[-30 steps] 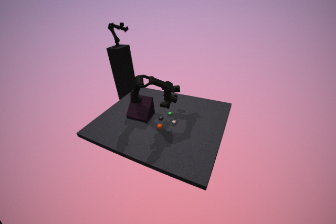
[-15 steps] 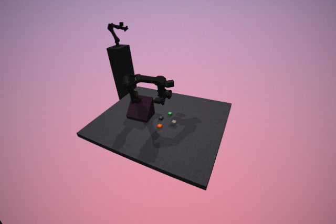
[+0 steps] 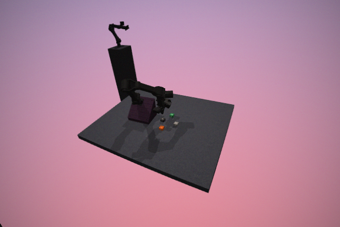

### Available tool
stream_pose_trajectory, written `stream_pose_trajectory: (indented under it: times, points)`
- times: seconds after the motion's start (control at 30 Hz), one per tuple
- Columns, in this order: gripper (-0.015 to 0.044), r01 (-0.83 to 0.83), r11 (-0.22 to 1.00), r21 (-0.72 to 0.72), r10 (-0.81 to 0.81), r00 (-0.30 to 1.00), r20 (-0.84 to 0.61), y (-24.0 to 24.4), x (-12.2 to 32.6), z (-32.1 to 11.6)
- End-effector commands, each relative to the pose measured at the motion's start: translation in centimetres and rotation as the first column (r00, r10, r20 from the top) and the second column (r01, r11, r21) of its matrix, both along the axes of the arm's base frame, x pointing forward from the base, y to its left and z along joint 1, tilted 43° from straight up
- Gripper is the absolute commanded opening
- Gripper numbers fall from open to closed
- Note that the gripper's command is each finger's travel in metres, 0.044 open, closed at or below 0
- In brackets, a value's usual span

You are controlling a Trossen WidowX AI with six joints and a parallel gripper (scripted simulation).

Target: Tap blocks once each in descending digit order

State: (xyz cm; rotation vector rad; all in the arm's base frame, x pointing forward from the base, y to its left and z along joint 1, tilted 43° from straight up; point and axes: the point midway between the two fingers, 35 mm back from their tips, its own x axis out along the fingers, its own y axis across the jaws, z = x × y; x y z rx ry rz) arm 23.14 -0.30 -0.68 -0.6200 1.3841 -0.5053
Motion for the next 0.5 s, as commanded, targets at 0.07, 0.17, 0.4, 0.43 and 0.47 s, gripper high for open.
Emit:
stream_pose_trajectory:
  times: [0.07, 0.17, 0.4, 0.43, 0.47]
  points:
    - [0.0020, 0.004, 1.000, -0.018, -0.004, 1.000, -0.015, -2.0, -0.5, -1.6]
    - [0.0020, 0.004, 1.000, -0.017, -0.004, 1.000, -0.015, -2.2, -0.4, -1.8]
    - [0.0020, 0.004, 1.000, -0.017, -0.004, 1.000, -0.015, -2.9, -0.3, -2.6]
    - [0.0020, 0.004, 1.000, -0.017, -0.004, 1.000, -0.015, -3.1, -0.3, -2.7]
    - [0.0020, 0.004, 1.000, -0.017, -0.004, 1.000, -0.015, -3.2, -0.3, -2.8]
